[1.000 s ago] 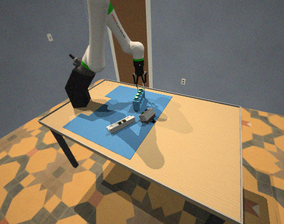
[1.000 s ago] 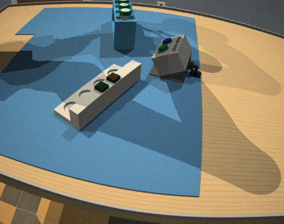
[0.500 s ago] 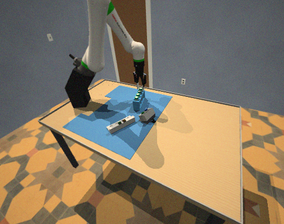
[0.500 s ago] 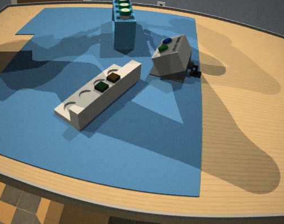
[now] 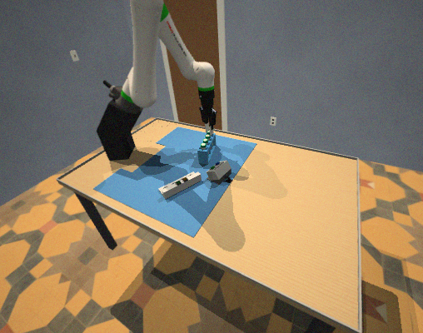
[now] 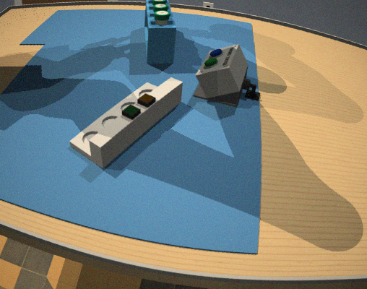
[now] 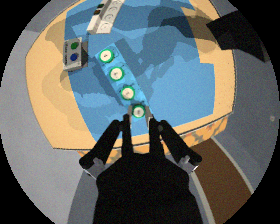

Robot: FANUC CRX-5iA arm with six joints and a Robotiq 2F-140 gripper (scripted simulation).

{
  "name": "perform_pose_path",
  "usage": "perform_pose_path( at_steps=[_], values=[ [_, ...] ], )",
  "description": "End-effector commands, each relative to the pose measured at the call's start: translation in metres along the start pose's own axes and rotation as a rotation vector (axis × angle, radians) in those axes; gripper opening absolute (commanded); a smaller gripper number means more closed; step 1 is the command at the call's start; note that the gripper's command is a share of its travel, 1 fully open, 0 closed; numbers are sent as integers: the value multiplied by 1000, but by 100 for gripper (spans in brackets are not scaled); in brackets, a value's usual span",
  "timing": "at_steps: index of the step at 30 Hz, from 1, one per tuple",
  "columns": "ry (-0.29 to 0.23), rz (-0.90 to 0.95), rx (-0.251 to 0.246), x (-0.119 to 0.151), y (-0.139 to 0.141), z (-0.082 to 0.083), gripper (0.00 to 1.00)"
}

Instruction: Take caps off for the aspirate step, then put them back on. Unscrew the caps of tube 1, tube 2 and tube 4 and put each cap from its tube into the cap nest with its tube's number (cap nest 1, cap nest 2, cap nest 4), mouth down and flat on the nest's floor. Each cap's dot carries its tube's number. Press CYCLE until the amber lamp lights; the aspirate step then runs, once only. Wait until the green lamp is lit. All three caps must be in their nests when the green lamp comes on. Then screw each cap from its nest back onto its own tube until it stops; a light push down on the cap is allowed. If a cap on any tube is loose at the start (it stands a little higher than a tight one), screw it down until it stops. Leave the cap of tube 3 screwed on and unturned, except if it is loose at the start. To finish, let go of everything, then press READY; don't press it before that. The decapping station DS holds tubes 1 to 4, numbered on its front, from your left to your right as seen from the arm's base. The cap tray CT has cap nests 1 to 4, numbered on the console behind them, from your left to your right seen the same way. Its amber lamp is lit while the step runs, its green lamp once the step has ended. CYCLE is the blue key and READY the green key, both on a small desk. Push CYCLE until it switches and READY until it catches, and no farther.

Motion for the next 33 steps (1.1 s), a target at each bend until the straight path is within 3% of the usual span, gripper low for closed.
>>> perform_pose_path(
  at_steps=[1, 8, 31, 33],
  values=[
    [2, -1, -4, 0, 0, 0, 0],
    [2, -1, -4, 0, 0, 0, 0],
    [4, 1046, -3, 0, 0, 1, 0],
    [4, 1046, -3, 0, 0, 1, 0]
  ],
)
Point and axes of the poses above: the point where the finger pads meet when closed, its own z axis back along the fingers, its own y axis across the jaws, x = y × z, the point moved 2 cm from there along z, back along the fingers, and after that the axes turned 4 degrees about z, right-handed, at the moved point
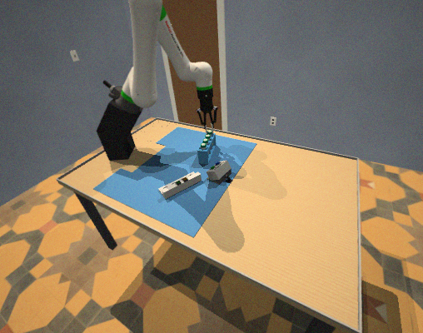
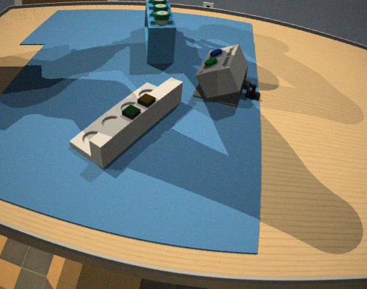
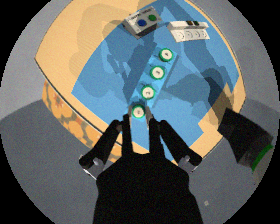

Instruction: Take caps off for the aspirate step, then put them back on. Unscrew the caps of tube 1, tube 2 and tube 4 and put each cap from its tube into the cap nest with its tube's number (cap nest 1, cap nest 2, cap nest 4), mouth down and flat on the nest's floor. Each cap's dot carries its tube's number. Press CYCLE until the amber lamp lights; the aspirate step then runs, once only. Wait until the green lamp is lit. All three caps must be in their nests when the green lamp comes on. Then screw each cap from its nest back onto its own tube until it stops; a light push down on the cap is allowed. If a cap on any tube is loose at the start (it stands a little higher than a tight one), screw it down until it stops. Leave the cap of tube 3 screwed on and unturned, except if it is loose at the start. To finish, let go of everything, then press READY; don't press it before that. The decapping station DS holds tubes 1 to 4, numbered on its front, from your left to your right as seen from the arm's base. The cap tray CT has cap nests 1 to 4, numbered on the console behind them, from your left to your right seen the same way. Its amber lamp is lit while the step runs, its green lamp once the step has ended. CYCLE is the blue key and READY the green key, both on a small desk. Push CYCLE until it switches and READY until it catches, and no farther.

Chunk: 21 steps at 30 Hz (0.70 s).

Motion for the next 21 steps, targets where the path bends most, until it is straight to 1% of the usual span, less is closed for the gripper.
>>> perform_pose_path(
  at_steps=[1, 7, 8, 18, 19, 21],
  values=[
    [-43, 122, 18, -2, -1, 0, 0],
    [-43, 122, 18, -2, -1, 0, 0],
    [-43, 122, 18, -2, -1, 0, 35],
    [-43, 122, 18, -2, -1, 0, 35],
    [-42, 39, 20, -2, -1, 0, 35],
    [-42, 39, 20, -2, -1, 0, 35]
  ],
)
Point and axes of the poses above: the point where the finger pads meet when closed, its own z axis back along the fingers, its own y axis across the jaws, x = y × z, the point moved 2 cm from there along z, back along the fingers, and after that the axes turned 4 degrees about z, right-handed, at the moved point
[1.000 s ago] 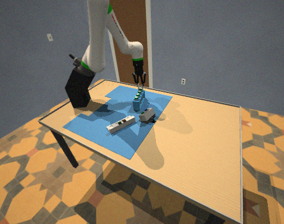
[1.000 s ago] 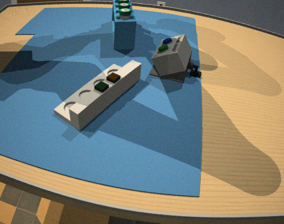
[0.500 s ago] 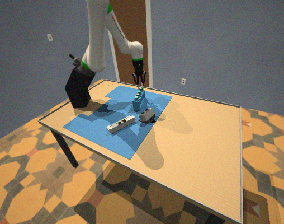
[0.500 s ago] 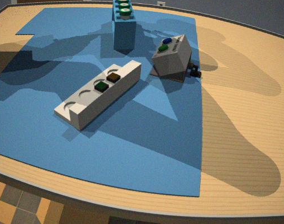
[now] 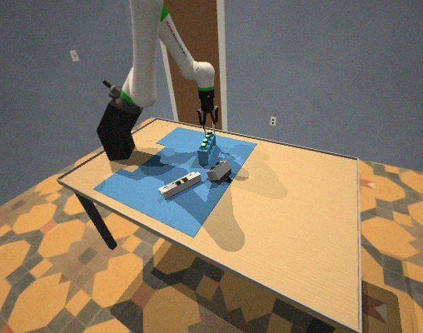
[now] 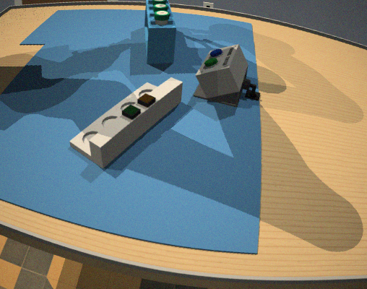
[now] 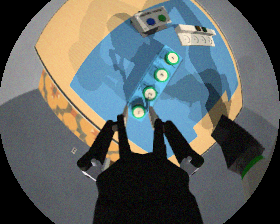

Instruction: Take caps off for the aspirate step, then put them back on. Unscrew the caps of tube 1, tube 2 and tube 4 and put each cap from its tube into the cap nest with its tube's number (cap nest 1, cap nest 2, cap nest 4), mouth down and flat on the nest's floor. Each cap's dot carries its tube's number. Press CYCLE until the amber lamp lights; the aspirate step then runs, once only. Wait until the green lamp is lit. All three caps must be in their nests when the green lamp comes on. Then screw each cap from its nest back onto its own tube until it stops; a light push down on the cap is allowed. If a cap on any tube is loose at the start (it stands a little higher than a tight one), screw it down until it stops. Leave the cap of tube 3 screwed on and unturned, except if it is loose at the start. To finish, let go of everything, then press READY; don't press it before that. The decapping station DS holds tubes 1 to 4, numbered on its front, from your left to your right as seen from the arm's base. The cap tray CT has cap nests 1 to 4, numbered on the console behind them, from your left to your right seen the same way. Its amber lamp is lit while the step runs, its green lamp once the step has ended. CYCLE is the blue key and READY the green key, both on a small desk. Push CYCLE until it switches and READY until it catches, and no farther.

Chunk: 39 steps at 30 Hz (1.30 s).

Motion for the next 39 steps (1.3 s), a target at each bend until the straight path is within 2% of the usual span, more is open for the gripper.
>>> perform_pose_path(
  at_steps=[1, 3, 4, 11, 15, 17, 19, 26, 27, 39],
  values=[
    [1, -147, -1, 0, 0, 0, 35],
    [1, -314, -1, 0, 0, 0, 35],
    [1, -314, -1, 0, 0, 0, 35],
    [-1, -711, 0, 0, 0, 0, 35],
    [1, -897, -1, 0, 0, 0, 35],
    [1, -897, -1, 0, 0, 0, 35],
    [1, -1028, -1, 0, 0, 0, 35],
    [1, -1028, -1, 0, 0, 0, 35],
    [1, -1028, -1, 0, 0, 0, 0],
    [1, -1028, -1, 0, 0, 0, 0]
  ],
)
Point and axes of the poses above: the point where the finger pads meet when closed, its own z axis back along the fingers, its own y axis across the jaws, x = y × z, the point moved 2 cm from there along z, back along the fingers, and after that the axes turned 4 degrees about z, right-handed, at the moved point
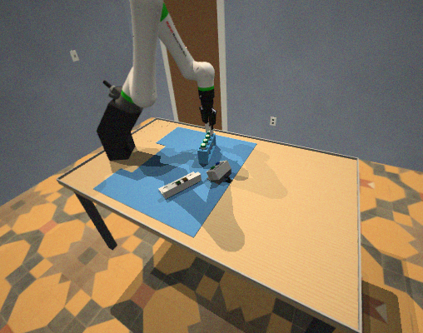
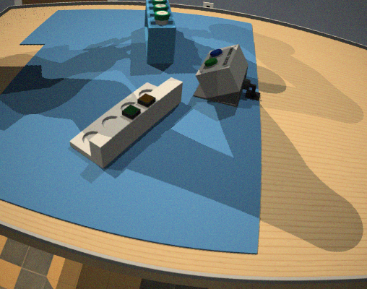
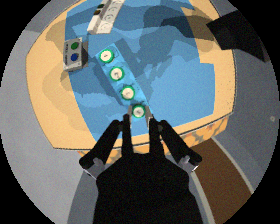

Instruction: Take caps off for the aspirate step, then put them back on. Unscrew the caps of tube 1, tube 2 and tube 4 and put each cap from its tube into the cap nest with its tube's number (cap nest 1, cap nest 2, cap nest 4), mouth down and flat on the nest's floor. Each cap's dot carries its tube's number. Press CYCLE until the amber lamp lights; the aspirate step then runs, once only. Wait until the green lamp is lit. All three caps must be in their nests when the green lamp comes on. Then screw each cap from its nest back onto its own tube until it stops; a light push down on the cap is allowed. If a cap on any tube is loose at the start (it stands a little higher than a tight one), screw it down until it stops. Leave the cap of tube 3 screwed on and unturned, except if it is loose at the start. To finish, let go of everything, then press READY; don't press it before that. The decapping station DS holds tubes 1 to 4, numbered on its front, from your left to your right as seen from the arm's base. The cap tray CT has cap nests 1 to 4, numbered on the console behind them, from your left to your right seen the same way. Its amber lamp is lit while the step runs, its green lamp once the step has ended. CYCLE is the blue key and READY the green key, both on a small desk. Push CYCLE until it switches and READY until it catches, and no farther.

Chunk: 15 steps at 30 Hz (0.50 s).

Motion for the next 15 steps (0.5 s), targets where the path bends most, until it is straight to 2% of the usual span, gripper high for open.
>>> perform_pose_path(
  at_steps=[1, 2, 10, 12, 15],
  values=[
    [1, 0, 0, 0, 0, 0, 0],
    [1, 0, 0, 0, 0, 0, 0],
    [1, 400, 0, 0, 0, 0, 0],
    [1, 400, 0, 0, 0, 0, 0],
    [1, 550, 0, 0, 0, 0, 0]
  ],
)
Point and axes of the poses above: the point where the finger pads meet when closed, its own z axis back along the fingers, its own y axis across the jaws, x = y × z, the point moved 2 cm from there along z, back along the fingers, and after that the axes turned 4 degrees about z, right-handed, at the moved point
